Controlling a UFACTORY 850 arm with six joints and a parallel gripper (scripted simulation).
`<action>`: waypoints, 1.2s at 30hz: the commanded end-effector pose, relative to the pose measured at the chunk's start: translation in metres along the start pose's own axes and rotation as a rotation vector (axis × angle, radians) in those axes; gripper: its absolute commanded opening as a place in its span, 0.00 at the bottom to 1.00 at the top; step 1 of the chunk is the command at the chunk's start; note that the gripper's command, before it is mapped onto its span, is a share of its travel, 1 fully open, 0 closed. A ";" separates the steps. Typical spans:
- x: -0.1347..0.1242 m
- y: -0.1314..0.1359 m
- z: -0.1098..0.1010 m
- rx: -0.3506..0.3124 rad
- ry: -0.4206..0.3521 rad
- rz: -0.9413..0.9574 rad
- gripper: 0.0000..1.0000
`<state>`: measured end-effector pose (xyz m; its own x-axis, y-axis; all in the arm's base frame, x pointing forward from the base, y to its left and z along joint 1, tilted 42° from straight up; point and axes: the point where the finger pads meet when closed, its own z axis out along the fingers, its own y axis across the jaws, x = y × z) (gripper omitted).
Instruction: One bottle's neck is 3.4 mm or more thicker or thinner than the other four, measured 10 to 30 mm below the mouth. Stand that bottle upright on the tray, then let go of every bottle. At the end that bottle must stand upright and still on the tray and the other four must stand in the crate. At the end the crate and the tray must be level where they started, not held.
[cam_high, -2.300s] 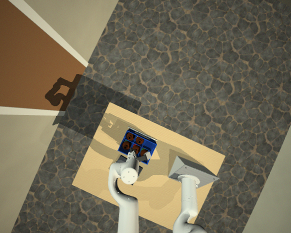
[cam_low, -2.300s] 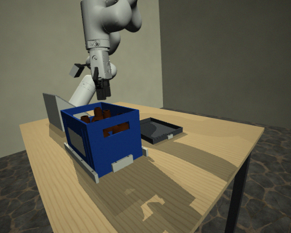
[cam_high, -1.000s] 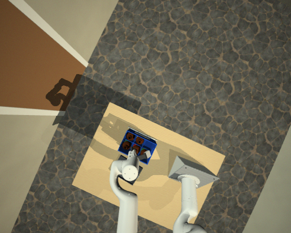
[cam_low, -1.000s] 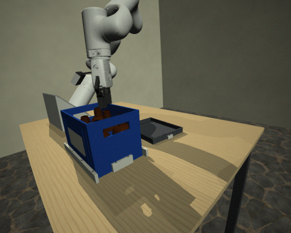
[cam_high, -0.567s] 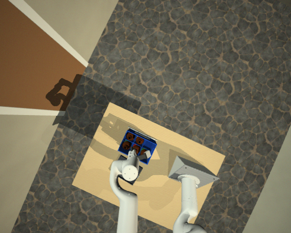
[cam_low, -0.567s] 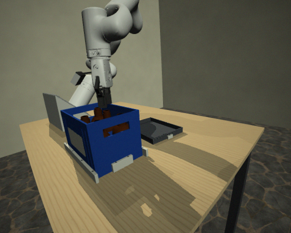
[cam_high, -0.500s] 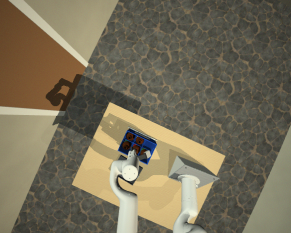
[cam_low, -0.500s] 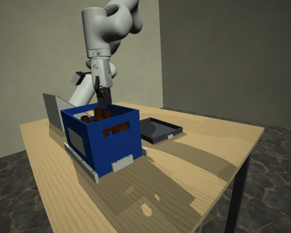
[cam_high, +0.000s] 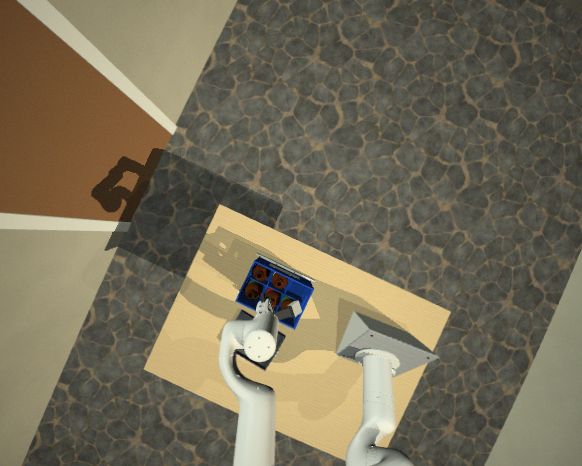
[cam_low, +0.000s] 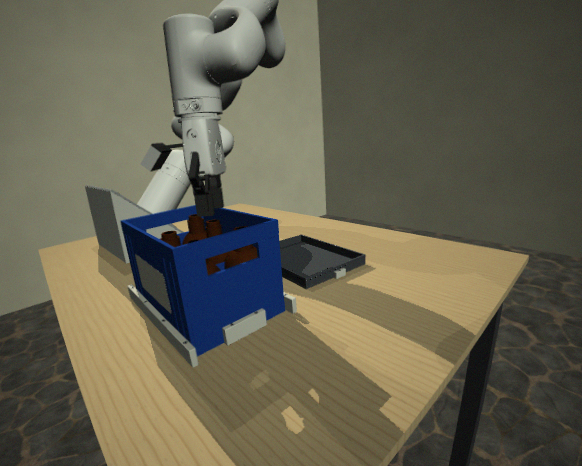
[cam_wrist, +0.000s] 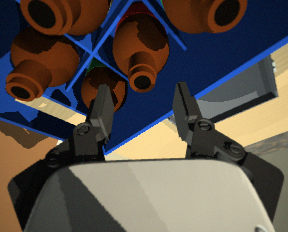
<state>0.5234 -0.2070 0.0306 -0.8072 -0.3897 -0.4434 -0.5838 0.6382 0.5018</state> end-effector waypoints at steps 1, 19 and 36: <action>0.000 -0.001 -0.001 0.002 -0.001 -0.001 0.65; 0.000 -0.001 0.000 0.002 -0.001 -0.001 0.65; 0.000 -0.001 0.012 0.002 -0.001 -0.001 0.65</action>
<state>0.5243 -0.2002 0.0230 -0.8072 -0.3897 -0.4433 -0.5838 0.6382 0.5019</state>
